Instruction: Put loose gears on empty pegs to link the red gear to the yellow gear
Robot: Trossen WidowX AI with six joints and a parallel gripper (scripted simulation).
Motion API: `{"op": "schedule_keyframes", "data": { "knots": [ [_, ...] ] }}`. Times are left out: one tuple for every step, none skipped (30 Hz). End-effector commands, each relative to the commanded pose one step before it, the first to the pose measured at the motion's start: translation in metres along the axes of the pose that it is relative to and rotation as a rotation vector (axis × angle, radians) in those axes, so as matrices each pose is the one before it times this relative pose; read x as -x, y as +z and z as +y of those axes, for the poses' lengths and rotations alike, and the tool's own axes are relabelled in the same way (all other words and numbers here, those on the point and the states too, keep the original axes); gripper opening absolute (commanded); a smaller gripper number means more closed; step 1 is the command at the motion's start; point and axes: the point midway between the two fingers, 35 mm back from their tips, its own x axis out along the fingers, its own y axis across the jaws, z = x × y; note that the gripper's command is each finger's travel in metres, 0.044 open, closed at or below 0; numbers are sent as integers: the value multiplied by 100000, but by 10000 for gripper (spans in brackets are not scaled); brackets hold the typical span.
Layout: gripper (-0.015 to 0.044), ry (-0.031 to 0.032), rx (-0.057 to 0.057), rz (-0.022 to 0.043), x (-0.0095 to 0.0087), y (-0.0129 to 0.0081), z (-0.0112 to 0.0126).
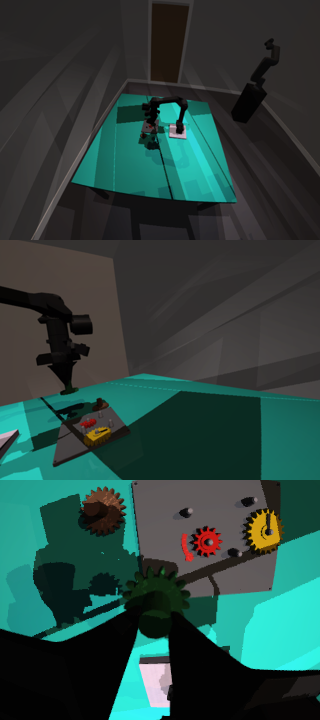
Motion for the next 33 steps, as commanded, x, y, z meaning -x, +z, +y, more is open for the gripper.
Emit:
{"op": "schedule_keyframes", "data": {
  "knots": [
    [0,-604,332,369,-513,487,-736],
    [0,-24,37,-10,-96,141,-190],
    [0,-24,37,-10,-96,139,-191],
    [0,-23,37,-9,-96,137,-193],
    [0,-23,37,-9,-96,136,-195],
    [0,-23,37,-8,-97,134,-196],
    [0,-23,37,-8,-97,132,-198],
    [0,-23,37,-7,-97,130,-200],
    [0,-23,37,-7,-98,128,-201],
    [0,-23,37,-6,-98,126,-203],
    [0,-23,37,-6,-98,124,-205],
    [0,-22,37,-6,-98,123,-206],
    [0,-22,37,-5,-99,121,-208],
    [0,-22,37,-5,-99,119,-209],
    [0,-22,37,-4,-99,117,-211],
    [0,-22,37,-4,-99,115,-212],
    [0,-22,37,-3,-100,113,-214],
    [0,-21,37,-3,-100,111,-215],
    [0,-21,37,-2,-100,109,-217],
    [0,-21,37,-2,-101,107,-218],
    [0,-21,37,-2,-101,104,-219],
    [0,-21,37,-1,-101,102,-221],
    [0,9,-31,31,-104,93,-217],
    [0,10,-31,31,-104,91,-218],
    [0,9,-28,30,-104,90,-219],
    [0,2,-10,21,-102,88,-219],
    [0,2,-8,21,-102,87,-220],
    [0,1,-5,20,-102,85,-221],
    [0,-7,13,11,-100,84,-221],
    [0,-7,14,11,-100,82,-222],
    [0,-28,61,-11,-95,82,-219],
    [0,-29,61,-10,-96,80,-221],
    [0,-29,61,-10,-97,78,-222]
  ]
}}
